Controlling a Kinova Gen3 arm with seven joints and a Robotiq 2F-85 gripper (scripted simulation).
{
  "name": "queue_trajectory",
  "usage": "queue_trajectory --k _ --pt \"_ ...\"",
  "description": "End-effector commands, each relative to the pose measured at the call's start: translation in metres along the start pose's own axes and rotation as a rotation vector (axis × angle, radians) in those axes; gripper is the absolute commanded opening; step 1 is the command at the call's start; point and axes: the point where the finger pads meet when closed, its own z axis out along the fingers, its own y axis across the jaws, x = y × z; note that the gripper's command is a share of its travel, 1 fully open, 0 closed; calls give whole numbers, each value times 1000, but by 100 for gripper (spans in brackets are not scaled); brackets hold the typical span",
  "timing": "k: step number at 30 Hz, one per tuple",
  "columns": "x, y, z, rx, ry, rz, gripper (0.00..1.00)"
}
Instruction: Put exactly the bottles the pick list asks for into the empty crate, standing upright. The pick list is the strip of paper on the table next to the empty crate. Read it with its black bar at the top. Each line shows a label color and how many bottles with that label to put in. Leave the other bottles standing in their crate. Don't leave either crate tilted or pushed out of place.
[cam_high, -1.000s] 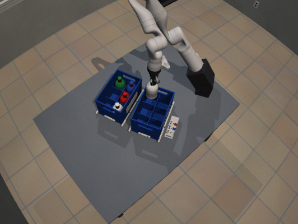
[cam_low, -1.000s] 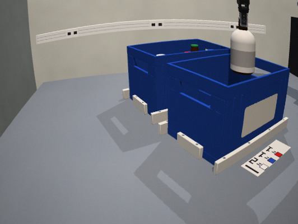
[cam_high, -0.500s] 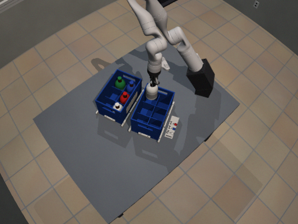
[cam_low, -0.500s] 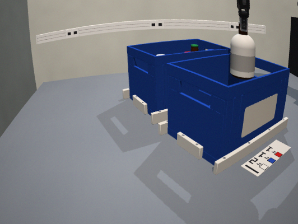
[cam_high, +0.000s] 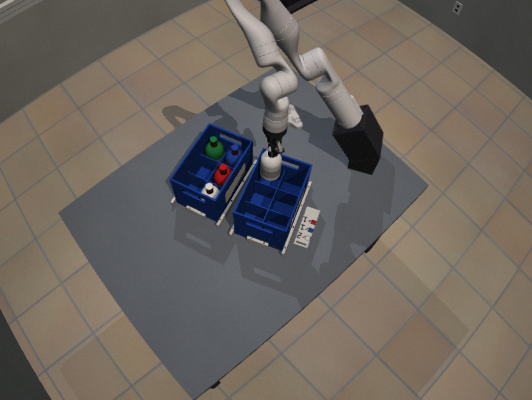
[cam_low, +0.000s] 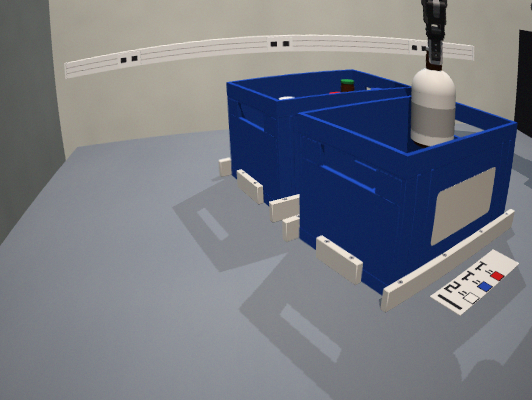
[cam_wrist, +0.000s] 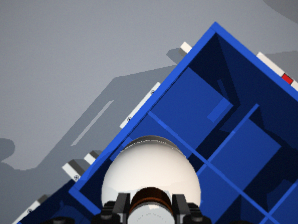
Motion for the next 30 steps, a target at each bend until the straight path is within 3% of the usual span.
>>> queue_trajectory --k 1,30 --pt "0 0 3 -1 -1 0 10" --pt "0 0 28 -1 -1 0 10"
